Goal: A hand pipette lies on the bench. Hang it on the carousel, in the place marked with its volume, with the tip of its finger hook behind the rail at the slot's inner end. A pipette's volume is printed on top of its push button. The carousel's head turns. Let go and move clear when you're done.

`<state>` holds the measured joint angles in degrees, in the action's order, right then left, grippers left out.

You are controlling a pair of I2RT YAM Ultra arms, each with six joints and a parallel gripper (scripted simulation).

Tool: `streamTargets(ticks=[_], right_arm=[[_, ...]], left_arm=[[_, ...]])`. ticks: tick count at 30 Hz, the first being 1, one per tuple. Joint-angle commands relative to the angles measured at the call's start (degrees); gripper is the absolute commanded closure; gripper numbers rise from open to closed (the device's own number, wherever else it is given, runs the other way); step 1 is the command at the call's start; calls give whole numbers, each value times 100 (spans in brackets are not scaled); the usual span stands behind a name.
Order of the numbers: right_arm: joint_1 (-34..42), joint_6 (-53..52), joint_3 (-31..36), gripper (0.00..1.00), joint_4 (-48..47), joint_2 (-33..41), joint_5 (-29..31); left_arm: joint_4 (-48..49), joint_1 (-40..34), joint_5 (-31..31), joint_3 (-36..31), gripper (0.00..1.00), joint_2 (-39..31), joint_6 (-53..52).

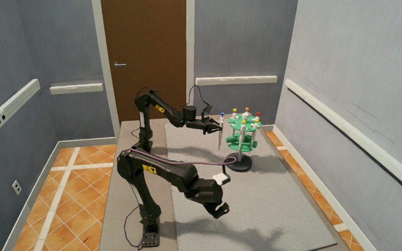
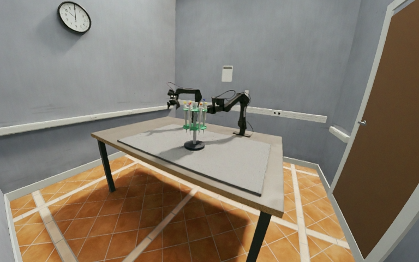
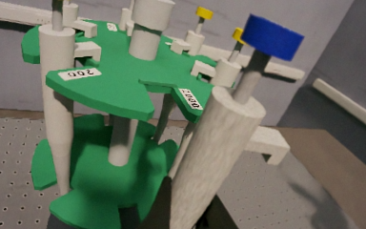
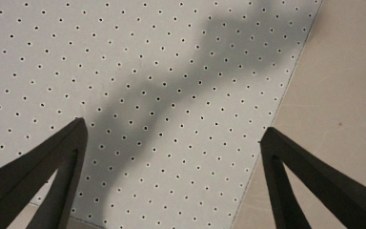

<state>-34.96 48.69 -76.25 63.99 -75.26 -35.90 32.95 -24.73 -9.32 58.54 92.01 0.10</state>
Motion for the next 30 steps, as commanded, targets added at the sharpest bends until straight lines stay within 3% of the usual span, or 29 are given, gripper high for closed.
streamTargets(ticks=[1,13,30], right_arm=[[-70,39,-62,0,-81,-22,-121],[-70,39,-62,0,-81,-22,-121],[-70,39,-62,0,-81,-22,-121]], left_arm=[[38,-5,47,176,88,-97,-38],[213,-50,7,176,88,157,-36],[217,-48,8,168,88,-19,-35]])
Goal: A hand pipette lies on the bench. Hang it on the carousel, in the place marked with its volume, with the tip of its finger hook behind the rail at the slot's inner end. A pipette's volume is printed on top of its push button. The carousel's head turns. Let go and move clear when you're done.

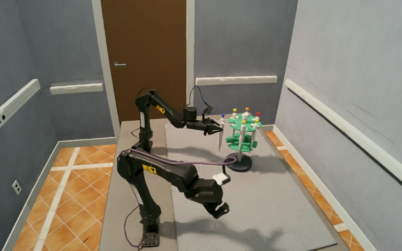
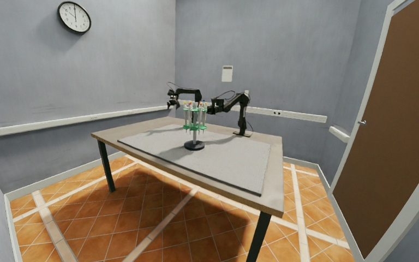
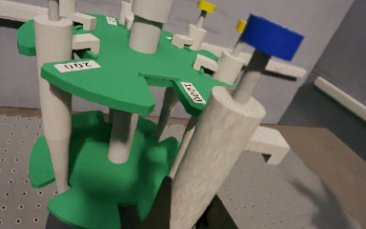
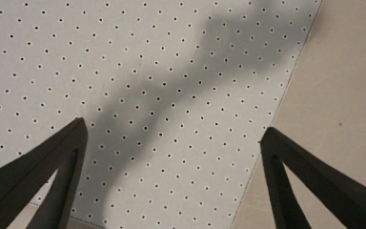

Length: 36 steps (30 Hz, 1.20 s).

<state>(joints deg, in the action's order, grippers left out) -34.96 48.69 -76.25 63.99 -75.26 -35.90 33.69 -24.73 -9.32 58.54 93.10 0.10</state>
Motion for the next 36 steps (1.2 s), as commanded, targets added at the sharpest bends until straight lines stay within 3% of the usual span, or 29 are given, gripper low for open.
streamTargets(ticks=[1,27,36], right_arm=[[-70,39,-62,0,-81,-22,-121],[-70,39,-62,0,-81,-22,-121],[-70,39,-62,0,-81,-22,-121]], left_arm=[[142,-48,8,168,88,-128,-35],[142,-48,8,168,88,-128,-35],[60,130,133,358,88,204,-38]])
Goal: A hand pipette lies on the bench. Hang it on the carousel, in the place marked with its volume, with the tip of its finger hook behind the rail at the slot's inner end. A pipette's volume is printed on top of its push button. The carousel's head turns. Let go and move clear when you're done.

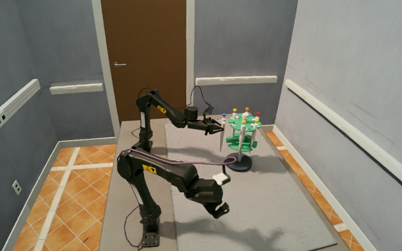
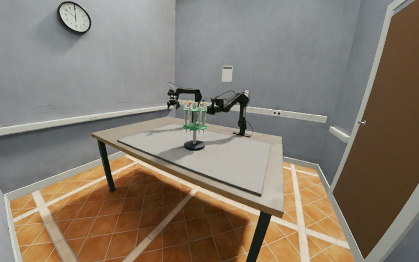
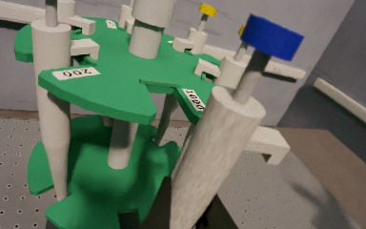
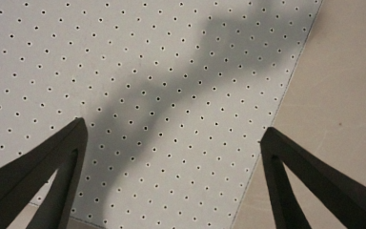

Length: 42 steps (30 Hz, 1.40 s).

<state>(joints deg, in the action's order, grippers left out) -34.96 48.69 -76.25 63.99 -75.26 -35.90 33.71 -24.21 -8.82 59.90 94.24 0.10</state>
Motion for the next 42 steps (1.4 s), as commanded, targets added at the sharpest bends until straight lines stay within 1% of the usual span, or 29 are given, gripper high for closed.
streamTargets(ticks=[1,8,10,42], right_arm=[[-70,39,-62,0,-81,-22,-121],[-70,39,-62,0,-81,-22,-121],[-70,39,-62,0,-81,-22,-121],[-70,39,-62,0,-81,-22,-121]], left_arm=[[34,89,94,252,88,115,-38],[-46,155,169,441,88,270,-37],[-20,112,169,439,88,137,-38],[3,110,155,439,88,126,-38]])
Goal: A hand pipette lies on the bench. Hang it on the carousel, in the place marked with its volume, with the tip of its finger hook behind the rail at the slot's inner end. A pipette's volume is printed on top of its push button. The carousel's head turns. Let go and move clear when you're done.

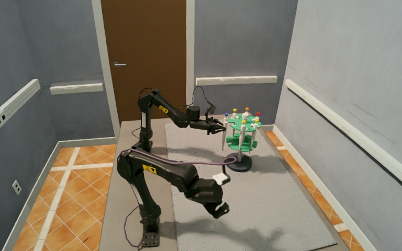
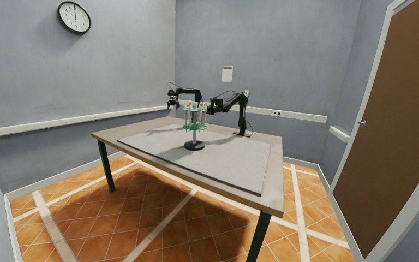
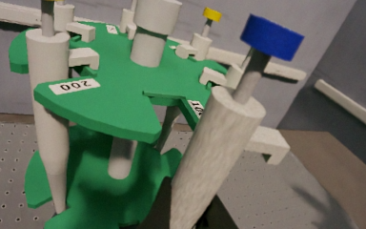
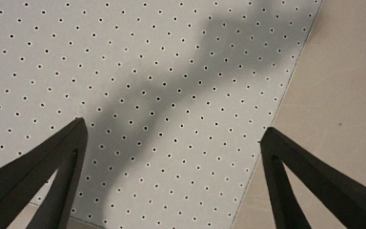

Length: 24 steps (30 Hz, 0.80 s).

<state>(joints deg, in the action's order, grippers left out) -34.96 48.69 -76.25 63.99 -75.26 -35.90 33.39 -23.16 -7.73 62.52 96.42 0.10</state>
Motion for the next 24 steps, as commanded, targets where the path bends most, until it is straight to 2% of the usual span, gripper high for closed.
streamTargets(ticks=[1,16,24], right_arm=[[-70,39,-62,0,-81,-22,-121],[-70,39,-62,0,-81,-22,-121],[-70,39,-62,0,-81,-22,-121]], left_arm=[[36,6,46,177,88,-93,-38],[36,6,46,177,88,-93,-38],[-5,130,131,328,88,193,-37]])
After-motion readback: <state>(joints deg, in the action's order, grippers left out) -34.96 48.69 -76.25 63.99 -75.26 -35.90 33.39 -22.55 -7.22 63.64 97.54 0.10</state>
